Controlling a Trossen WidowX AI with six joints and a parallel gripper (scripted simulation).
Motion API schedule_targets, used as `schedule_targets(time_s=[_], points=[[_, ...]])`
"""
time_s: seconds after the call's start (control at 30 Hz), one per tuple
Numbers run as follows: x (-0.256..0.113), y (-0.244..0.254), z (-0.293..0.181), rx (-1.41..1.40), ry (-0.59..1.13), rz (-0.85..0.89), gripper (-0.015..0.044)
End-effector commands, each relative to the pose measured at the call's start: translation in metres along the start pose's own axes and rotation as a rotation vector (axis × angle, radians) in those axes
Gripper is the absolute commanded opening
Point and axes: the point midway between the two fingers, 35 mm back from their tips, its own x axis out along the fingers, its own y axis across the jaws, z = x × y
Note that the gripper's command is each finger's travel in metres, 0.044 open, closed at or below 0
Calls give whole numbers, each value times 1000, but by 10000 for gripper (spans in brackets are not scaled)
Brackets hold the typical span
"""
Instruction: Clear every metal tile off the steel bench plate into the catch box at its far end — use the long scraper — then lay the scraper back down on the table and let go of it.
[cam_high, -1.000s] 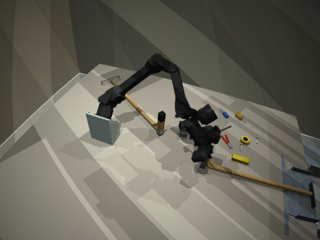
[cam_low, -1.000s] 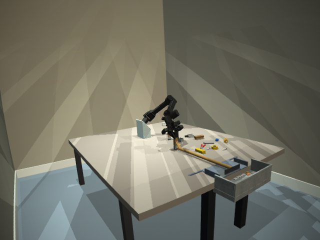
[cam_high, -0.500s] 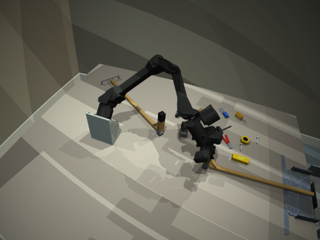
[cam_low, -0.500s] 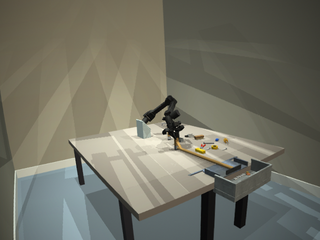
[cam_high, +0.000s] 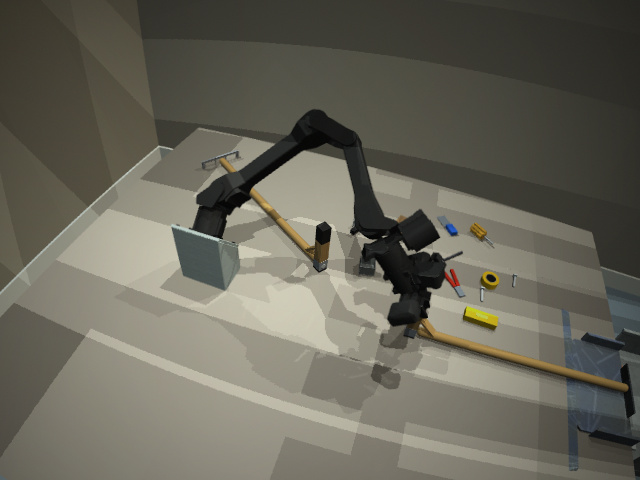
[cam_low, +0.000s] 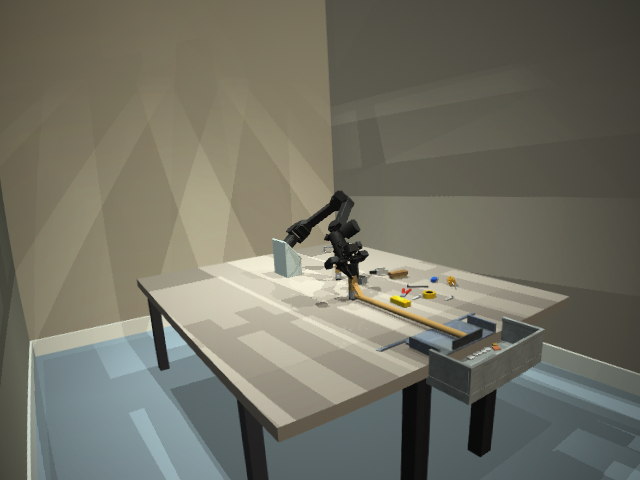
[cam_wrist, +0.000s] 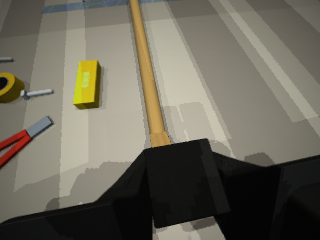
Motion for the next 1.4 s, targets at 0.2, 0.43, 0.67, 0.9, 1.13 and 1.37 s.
schedule_targets(time_s=[0.2,0.43,0.67,0.9,1.13,1.37], points=[[-9,-1,-7,2,-4,-2,0],[-16,-2,-13,2,-4,-3,0],[-23,-3,-19,2,-4,-3,0],[-30,-3,-26,2,-5,-4,0],[-36,-4,-33,2,-5,-4,0],[-43,-4,-40,3,-6,-5,0]])
